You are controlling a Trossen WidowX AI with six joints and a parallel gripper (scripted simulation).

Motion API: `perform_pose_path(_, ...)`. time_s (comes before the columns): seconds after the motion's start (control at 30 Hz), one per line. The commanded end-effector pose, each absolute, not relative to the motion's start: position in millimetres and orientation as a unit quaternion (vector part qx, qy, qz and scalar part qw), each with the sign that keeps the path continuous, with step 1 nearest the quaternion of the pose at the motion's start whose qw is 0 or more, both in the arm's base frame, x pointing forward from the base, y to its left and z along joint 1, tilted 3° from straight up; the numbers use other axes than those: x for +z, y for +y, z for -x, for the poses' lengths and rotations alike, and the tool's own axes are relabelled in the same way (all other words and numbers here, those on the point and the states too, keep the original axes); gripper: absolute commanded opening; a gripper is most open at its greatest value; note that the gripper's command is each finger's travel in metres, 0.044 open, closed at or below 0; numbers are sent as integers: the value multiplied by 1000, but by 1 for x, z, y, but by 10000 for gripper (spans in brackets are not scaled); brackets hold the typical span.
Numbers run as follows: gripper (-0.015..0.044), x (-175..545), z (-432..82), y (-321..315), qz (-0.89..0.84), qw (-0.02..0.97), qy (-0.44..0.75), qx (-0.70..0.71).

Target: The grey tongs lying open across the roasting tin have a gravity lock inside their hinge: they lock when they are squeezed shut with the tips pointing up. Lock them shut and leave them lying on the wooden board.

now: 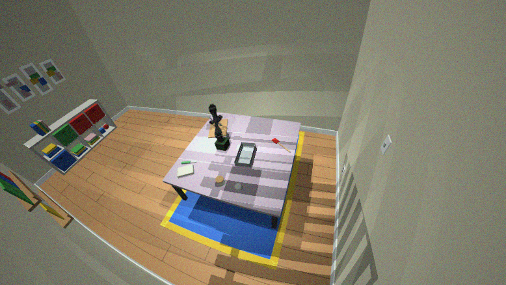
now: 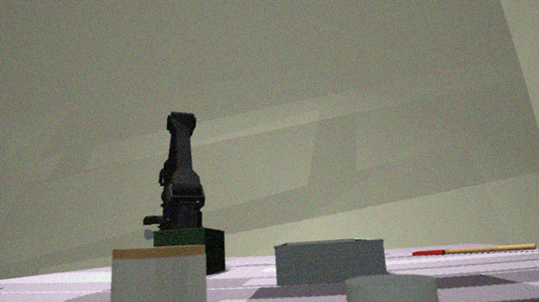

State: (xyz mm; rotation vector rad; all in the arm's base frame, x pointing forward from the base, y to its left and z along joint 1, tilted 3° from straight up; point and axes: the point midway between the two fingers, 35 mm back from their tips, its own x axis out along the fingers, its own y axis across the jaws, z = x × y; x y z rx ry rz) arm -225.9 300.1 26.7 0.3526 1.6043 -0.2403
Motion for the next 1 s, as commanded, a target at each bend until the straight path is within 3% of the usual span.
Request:
perform_pose_path(0.0, -150, 18, 224, 299, -154, 678, 711, -106)
perform_pose_path(0.33, -150, 8, 223, 298, -154, 679, 711, -106)
perform_pose_path(0.97, 349, 11, 224, 299, -156, 676, 712, -108)
